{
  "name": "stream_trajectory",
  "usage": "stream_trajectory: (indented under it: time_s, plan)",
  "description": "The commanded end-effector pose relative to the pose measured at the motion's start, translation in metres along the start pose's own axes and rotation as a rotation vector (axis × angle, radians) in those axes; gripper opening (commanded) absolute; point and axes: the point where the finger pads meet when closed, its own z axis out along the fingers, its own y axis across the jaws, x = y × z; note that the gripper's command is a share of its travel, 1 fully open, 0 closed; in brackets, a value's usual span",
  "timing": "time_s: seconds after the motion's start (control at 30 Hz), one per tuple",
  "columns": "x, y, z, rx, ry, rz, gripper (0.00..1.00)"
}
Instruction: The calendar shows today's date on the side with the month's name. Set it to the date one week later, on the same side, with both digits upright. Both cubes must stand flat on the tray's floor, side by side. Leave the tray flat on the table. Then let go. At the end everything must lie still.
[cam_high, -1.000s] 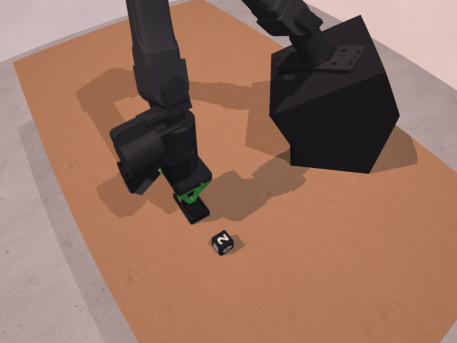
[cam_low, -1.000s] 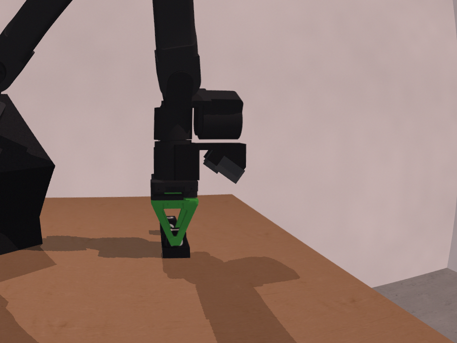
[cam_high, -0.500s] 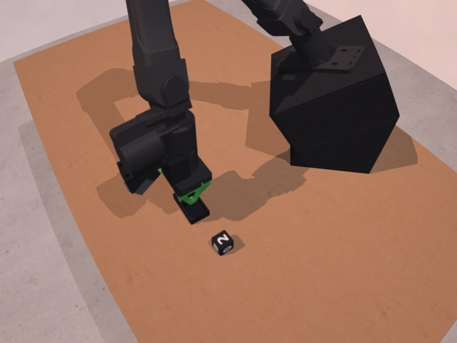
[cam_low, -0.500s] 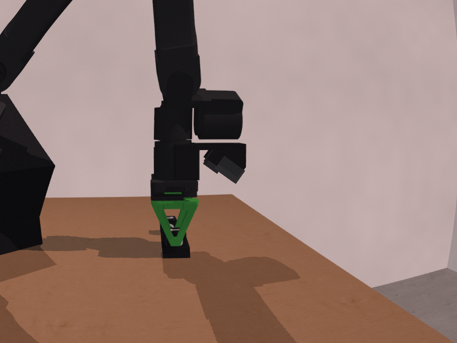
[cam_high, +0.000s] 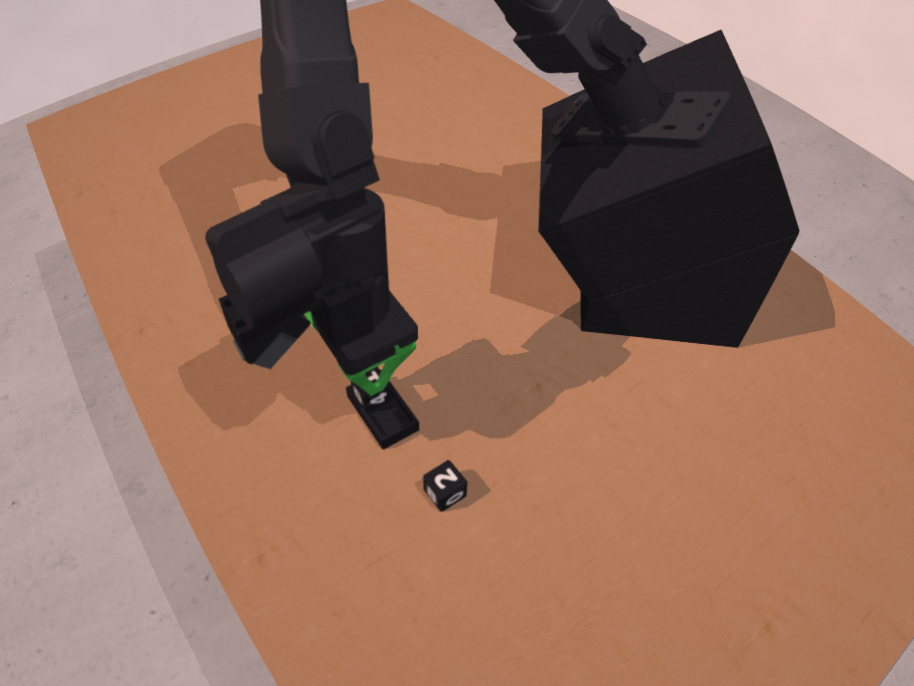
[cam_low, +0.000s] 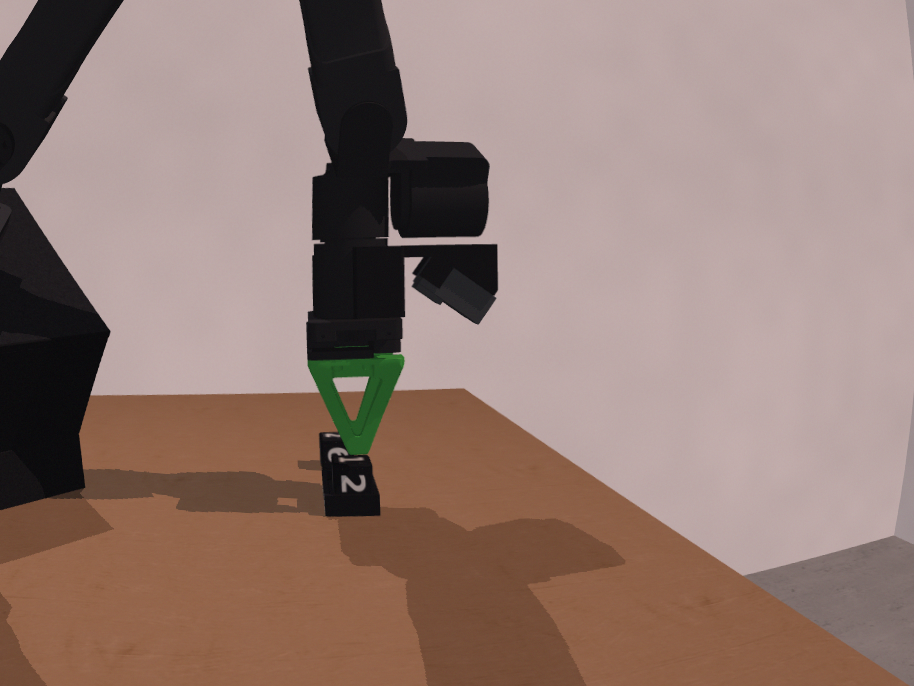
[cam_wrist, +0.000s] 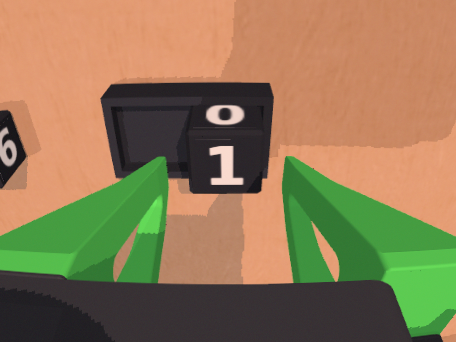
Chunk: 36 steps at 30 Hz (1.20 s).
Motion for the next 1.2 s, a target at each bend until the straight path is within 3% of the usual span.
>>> stream_trajectory:
  time_s: [0.0,0.13,0.37,0.53,0.57,1.17]
  plan:
    - [-0.008,0.002,-0.030,0.000,-0.015,0.007,0.45]
    - [-0.008,0.001,-0.052,-0.001,-0.015,0.008,0.45]
    - [-0.008,0.001,-0.068,-0.002,-0.015,0.008,0.45]
    - [-0.004,0.001,-0.070,0.000,-0.007,0.004,0.45]
    - [-0.003,0.002,-0.069,0.001,-0.003,0.001,1.00]
    - [-0.003,0.002,-0.068,-0.001,-0.003,0.000,1.00]
